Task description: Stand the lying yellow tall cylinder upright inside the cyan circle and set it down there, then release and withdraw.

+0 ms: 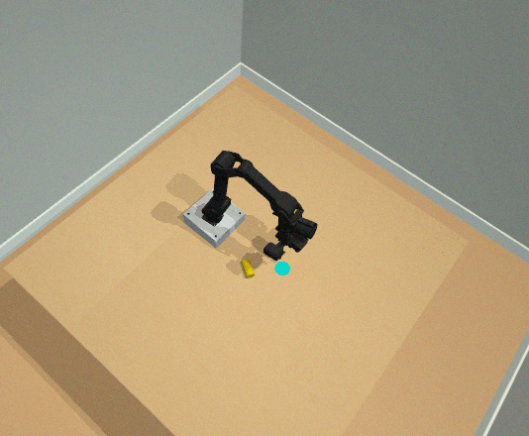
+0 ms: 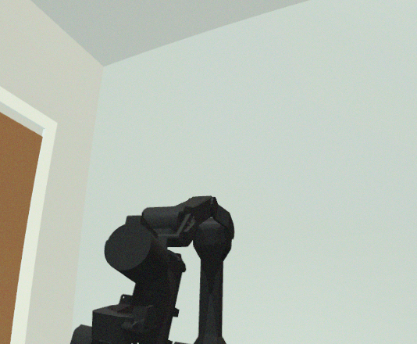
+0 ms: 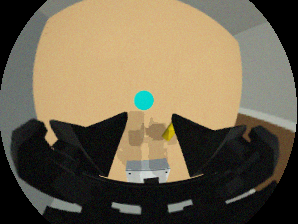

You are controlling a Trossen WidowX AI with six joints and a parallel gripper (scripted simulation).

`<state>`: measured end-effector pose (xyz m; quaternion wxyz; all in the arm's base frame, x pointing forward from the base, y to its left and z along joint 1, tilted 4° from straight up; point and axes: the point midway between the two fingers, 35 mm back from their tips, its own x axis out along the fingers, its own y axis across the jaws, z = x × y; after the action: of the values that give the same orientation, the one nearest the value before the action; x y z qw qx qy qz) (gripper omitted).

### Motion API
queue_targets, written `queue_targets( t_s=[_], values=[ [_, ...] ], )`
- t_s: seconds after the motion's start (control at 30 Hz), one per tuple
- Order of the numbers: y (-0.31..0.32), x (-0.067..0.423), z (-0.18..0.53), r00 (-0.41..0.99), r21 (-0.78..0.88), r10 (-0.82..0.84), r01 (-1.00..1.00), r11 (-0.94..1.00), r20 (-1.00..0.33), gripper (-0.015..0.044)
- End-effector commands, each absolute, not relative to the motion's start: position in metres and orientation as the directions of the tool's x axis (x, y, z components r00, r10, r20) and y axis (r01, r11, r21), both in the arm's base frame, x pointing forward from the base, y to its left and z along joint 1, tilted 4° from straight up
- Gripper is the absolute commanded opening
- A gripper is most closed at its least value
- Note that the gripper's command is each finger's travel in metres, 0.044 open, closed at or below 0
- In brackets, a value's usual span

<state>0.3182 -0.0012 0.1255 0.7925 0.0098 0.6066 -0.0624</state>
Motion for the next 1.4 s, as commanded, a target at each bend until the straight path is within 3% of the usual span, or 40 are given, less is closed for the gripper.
queue_targets(
  t_s=[0.0,0.57,0.77,1.07,1.2,1.37],
  values=[
    [-0.023,0.306,0.122,0.213,-0.031,-0.075,0.201,0.979,-0.974,0.0309],
    [-0.105,0.243,0.114,0.079,0.075,0.034,0.597,0.799,-0.996,0.0309],
    [-0.106,0.244,0.106,0.078,0.076,0.036,0.6,0.796,-0.996,0.0309],
    [-0.102,0.251,0.01,0.078,0.076,0.036,0.6,0.796,-0.996,0.0309],
    [-0.101,0.25,0.003,0.078,0.076,0.036,0.6,0.796,-0.996,0.0309],
    [-0.101,0.25,0.003,0.078,0.076,0.036,0.6,0.796,-0.996,0.0178]
  ],
)
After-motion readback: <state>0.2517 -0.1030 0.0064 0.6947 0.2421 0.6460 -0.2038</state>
